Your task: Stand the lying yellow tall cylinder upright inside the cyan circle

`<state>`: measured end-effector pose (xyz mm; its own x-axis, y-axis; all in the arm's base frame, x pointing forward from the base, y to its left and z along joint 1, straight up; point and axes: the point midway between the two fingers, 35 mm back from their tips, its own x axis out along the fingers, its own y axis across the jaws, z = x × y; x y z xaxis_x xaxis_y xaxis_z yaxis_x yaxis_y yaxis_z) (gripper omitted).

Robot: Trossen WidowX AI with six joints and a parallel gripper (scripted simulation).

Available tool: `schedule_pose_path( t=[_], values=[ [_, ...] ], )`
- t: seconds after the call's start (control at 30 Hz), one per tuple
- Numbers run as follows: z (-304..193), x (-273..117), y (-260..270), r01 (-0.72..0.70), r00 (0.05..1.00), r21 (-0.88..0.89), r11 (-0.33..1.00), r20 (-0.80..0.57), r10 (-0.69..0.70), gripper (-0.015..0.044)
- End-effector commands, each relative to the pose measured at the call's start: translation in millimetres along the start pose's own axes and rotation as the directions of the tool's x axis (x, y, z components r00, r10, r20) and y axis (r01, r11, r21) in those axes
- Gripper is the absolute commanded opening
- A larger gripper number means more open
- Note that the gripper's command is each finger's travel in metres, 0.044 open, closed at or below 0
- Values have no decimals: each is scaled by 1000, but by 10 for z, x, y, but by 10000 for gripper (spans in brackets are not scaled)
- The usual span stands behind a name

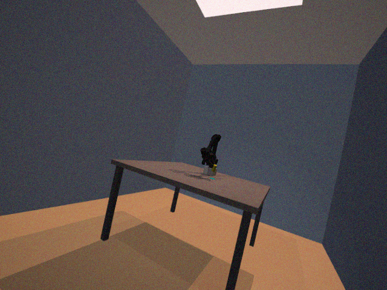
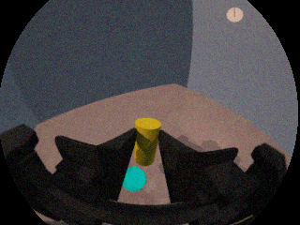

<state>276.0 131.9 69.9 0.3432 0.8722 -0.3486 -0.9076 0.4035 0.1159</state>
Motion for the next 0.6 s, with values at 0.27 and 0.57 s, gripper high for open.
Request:
schedule_pose_path(
  t=[0.27, 0.57],
  values=[
    [3, -83, 63, -15, 998, -20, 1000, 64, 16, 105],
    [7, -149, 113, -23, 994, -42, 999, 109, 28, 105]
  ],
)
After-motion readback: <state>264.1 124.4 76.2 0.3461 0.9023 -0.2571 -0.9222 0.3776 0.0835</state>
